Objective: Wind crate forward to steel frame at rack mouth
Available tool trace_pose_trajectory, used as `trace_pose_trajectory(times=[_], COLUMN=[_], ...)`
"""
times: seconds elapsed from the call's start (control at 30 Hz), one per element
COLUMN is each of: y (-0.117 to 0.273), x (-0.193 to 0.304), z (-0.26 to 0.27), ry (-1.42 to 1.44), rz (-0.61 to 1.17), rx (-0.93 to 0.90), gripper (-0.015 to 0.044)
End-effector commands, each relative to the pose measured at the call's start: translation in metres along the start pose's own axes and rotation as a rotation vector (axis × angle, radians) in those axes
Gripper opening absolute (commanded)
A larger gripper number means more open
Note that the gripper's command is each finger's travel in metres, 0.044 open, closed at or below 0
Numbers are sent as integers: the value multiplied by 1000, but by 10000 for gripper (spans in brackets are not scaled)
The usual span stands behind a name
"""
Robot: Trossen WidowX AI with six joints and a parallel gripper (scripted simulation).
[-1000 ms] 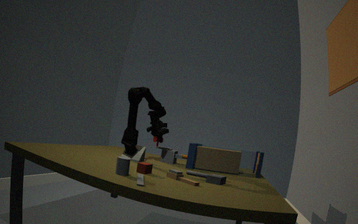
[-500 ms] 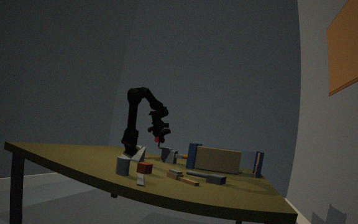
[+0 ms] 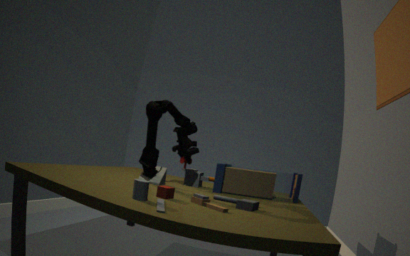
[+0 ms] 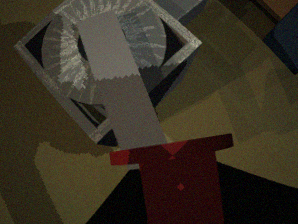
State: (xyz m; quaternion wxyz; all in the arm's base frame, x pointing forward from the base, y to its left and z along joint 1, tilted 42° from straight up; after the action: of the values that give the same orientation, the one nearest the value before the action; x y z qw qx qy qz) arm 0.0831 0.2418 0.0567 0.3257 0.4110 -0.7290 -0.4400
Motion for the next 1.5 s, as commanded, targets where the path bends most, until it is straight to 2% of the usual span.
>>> trace_pose_trajectory(times=[0.0, 1.47], y=[-3, -23], x=[-4, -54], z=[-12, -60], ry=[-11, -13], rz=[-5, -8], rx=[35, 38], gripper=[0, 0])
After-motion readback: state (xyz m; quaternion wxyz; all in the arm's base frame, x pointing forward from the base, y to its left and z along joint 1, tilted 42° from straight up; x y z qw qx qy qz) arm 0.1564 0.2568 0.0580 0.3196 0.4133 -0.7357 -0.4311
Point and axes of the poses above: the point midway between the two fingers, 35 mm back from their tips, its own y axis back along the fingers, its own z axis across the jaws, x = y × z, the point moved 8 cm from there along y, back along the fingers, and after that the axes turned 4 degrees about -y, right-handed, at the moved point
